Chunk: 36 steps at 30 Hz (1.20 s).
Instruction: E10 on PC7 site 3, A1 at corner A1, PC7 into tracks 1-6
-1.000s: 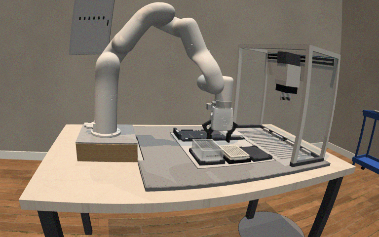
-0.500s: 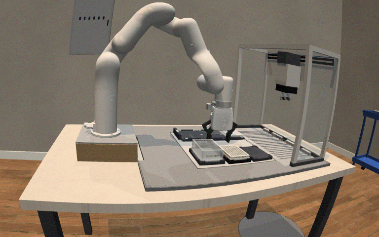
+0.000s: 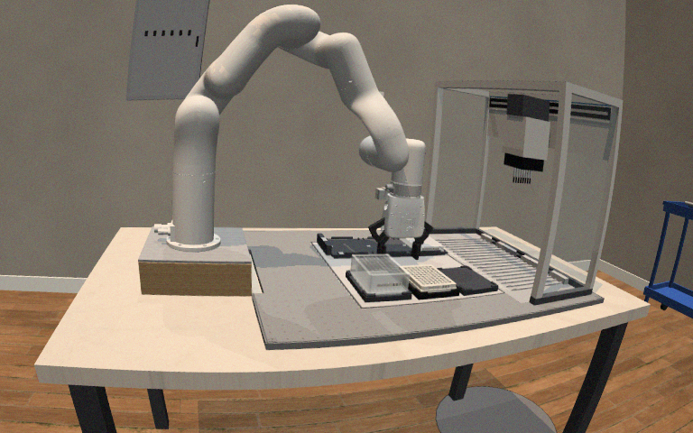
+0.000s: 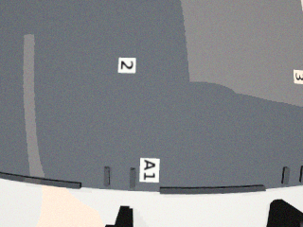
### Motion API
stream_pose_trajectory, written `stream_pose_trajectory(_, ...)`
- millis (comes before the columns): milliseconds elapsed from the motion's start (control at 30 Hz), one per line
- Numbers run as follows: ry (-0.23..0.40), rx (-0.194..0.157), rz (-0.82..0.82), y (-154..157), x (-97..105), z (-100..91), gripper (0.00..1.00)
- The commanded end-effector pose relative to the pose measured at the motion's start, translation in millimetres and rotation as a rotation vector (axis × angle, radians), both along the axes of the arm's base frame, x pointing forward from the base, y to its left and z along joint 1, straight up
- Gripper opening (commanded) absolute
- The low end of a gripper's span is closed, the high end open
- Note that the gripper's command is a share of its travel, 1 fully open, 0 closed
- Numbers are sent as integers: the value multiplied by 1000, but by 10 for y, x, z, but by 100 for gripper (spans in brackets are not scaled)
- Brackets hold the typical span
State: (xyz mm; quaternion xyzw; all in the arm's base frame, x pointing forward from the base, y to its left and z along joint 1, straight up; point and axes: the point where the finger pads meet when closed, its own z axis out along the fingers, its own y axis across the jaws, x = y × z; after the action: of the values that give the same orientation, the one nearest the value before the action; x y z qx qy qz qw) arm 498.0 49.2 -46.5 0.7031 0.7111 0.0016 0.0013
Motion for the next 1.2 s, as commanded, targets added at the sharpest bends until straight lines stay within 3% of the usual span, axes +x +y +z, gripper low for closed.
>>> stream_pose_trajectory(0,-4,0,0,19,15,14,100)
stream_pose_trajectory(1167,-4,1,0,104,14,14,100)
